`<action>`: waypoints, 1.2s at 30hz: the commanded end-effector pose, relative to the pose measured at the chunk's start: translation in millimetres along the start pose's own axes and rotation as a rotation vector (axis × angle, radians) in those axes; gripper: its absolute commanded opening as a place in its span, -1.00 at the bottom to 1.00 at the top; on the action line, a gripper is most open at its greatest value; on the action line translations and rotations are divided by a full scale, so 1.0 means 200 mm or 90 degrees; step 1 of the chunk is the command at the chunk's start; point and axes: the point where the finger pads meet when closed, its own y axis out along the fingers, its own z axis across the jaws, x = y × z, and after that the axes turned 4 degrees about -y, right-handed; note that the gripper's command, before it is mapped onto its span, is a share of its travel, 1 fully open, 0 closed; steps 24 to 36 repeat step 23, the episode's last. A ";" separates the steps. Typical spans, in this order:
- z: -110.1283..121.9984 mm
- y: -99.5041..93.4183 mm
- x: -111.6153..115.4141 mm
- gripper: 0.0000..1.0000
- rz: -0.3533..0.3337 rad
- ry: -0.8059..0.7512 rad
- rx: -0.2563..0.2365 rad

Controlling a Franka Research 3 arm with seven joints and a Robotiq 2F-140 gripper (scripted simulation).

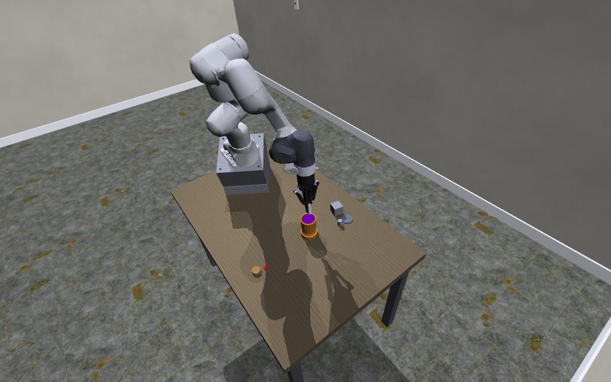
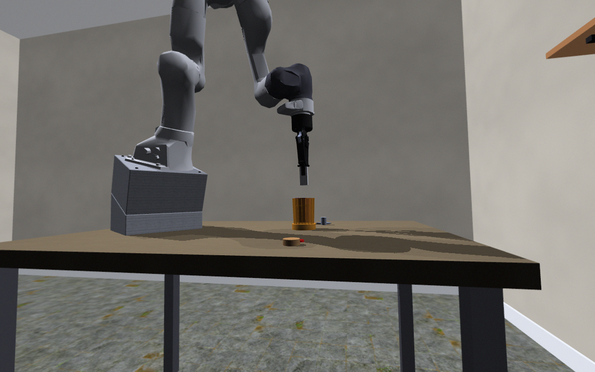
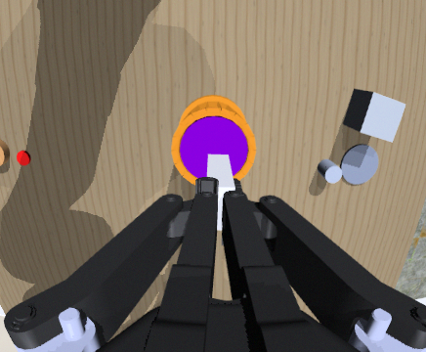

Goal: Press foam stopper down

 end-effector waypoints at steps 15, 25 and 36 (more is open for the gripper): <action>-0.01 -0.01 -0.03 -1.00 0.011 -0.019 -0.003; -0.01 -0.01 -0.03 -1.00 0.011 -0.019 -0.003; -0.01 -0.01 -0.03 -1.00 0.011 -0.019 -0.003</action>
